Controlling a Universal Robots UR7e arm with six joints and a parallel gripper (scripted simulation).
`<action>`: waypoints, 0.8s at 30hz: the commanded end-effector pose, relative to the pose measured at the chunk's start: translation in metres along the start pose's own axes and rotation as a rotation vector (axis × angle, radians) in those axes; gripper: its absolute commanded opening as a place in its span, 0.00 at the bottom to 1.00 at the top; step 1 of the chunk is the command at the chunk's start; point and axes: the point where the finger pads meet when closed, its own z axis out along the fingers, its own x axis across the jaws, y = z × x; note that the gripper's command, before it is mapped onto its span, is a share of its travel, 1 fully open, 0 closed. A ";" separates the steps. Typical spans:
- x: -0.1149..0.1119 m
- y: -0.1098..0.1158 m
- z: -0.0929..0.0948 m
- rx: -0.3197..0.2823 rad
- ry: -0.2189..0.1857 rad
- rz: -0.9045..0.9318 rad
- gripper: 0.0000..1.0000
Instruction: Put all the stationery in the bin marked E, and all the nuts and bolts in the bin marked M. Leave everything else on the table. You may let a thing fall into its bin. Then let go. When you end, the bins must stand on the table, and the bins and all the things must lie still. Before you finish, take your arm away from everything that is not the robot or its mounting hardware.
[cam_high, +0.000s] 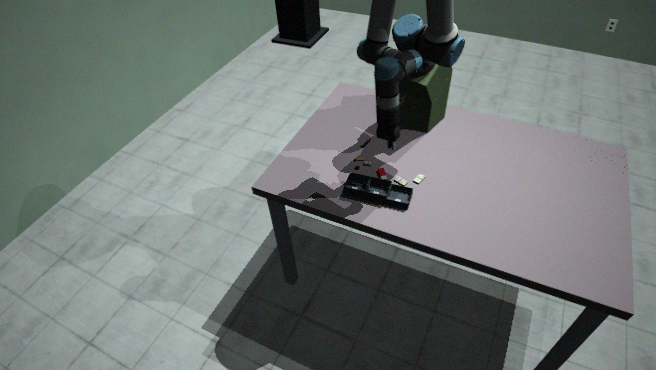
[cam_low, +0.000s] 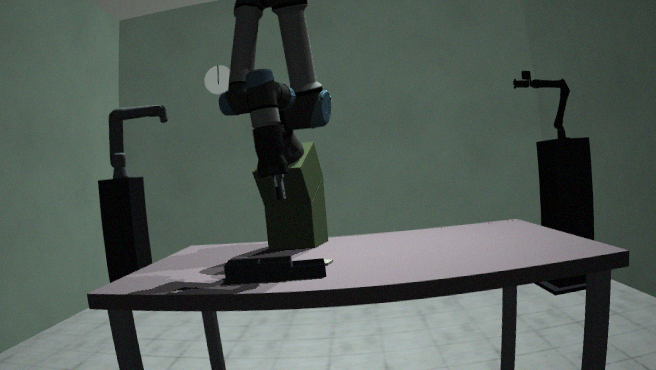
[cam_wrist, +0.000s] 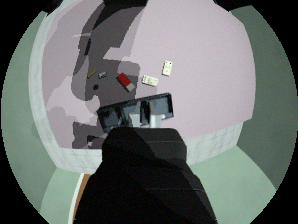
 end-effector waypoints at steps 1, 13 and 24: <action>-0.014 -0.012 -0.005 0.004 -0.037 -0.053 0.31; -0.043 -0.042 -0.013 0.019 -0.088 -0.120 0.31; -0.046 -0.036 -0.007 0.017 -0.088 -0.070 0.31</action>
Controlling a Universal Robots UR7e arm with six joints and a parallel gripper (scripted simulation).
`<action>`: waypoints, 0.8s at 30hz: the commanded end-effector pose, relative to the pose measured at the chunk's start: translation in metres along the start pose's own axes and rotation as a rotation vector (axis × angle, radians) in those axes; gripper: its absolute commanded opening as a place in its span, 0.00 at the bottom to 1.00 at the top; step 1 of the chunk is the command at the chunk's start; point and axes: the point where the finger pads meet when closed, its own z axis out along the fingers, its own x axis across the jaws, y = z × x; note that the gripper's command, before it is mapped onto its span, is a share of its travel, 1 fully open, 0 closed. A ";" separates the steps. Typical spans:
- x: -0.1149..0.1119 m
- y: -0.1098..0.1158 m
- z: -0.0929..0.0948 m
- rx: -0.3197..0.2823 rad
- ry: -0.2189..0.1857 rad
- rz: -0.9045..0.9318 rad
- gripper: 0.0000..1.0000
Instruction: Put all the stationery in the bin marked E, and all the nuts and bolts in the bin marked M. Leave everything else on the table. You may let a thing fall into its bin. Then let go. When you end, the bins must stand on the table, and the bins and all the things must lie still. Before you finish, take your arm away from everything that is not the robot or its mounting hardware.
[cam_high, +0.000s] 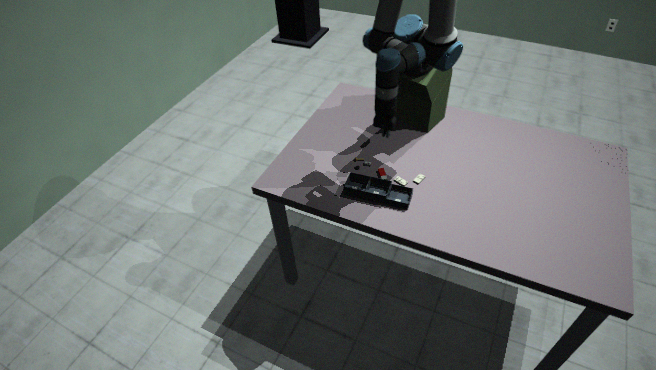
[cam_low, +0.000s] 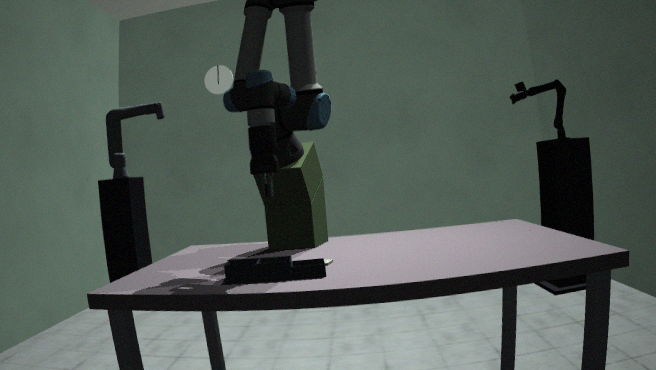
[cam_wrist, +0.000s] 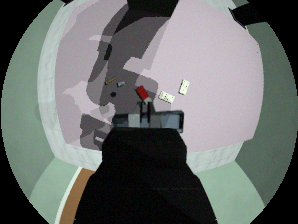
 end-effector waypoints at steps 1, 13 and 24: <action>-0.003 0.006 0.005 -0.001 0.000 0.049 0.31; -0.031 0.067 0.067 0.000 0.007 0.447 0.31; -0.054 0.118 0.118 0.002 0.013 0.778 0.31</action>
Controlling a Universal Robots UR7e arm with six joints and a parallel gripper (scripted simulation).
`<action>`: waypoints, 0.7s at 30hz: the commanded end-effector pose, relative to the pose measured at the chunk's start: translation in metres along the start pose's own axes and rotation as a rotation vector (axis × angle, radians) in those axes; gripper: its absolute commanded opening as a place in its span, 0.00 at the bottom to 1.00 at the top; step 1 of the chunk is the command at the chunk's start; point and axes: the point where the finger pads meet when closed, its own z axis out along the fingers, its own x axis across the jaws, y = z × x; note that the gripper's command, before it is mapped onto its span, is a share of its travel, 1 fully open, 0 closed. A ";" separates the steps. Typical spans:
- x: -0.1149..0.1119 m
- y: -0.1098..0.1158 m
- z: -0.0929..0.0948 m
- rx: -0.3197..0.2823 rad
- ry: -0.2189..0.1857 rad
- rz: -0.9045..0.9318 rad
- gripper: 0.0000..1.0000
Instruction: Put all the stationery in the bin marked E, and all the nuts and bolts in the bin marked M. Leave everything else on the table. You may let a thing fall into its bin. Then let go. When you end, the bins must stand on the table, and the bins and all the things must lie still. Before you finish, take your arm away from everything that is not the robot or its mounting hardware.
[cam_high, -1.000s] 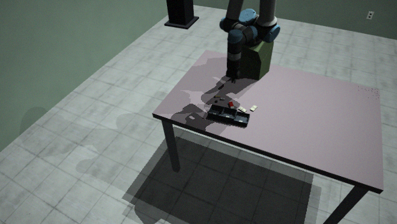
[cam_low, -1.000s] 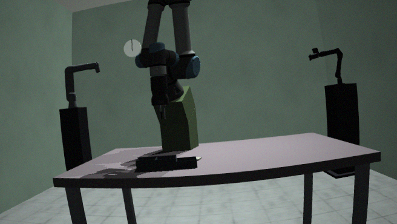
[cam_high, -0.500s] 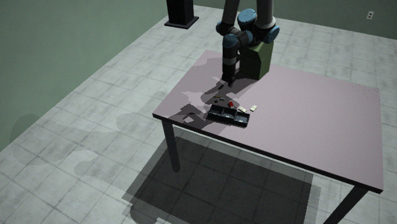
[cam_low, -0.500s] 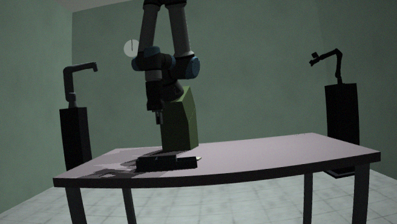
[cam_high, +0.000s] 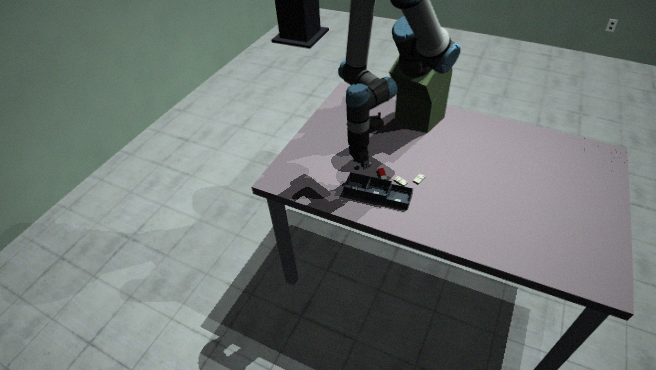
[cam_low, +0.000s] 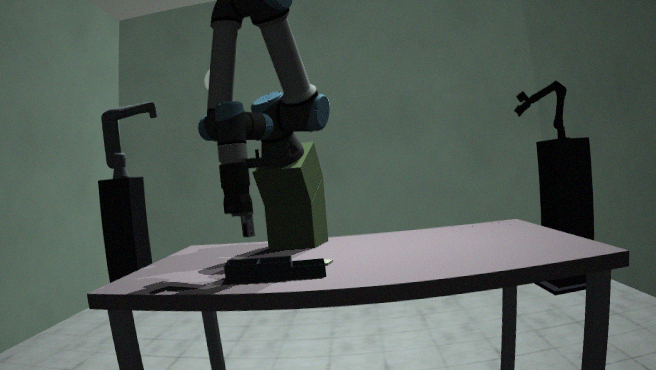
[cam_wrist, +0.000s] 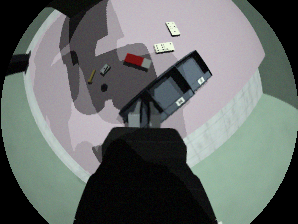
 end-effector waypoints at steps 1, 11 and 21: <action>0.008 0.030 0.029 -0.006 -0.004 0.157 0.31; 0.008 0.032 0.031 -0.008 -0.001 0.443 0.31; 0.008 0.032 0.031 -0.008 0.001 0.773 0.31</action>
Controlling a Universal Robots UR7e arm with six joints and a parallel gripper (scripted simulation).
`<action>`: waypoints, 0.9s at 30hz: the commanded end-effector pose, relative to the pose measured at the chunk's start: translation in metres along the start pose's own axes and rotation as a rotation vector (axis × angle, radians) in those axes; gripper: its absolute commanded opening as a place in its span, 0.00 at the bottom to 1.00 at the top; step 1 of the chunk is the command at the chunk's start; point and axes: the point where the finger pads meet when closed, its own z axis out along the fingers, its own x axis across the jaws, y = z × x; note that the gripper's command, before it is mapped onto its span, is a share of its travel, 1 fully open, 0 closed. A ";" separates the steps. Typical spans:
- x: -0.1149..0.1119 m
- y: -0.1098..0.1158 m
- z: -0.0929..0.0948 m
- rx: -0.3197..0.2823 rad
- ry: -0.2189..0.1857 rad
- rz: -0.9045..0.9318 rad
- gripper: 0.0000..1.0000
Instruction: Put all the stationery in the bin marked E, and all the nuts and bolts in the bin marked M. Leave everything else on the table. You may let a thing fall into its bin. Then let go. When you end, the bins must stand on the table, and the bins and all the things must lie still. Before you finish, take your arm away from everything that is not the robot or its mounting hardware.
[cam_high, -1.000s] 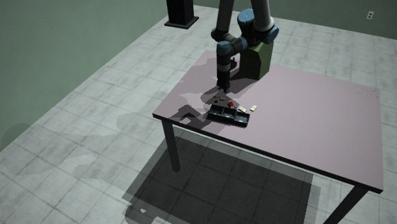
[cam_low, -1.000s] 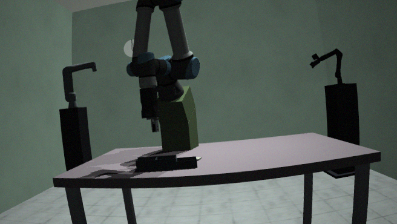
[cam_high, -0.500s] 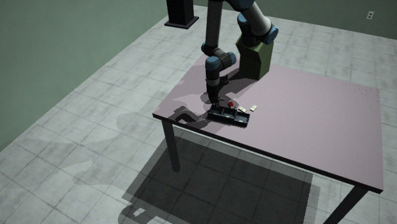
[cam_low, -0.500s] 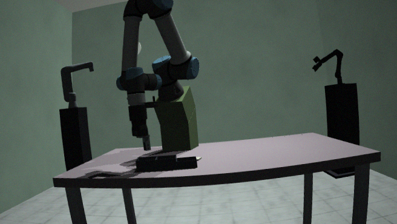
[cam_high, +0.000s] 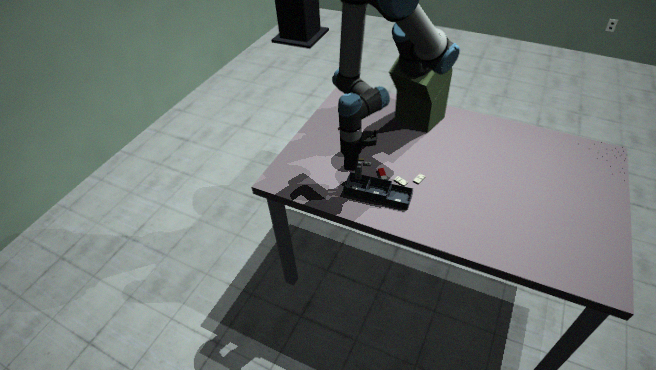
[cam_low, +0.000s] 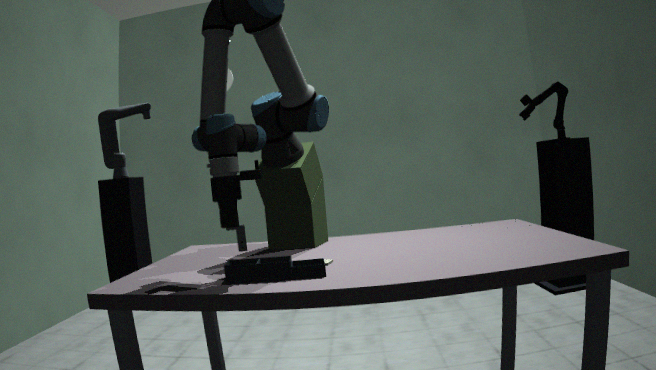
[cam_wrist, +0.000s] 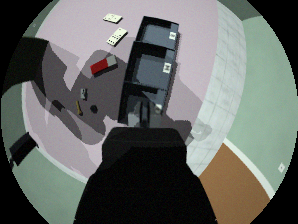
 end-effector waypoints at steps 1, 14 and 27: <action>0.000 0.000 0.000 -0.005 0.000 0.157 0.31; 0.000 0.000 0.000 -0.002 0.003 0.550 0.31; 0.000 0.000 0.000 0.003 0.004 0.946 0.31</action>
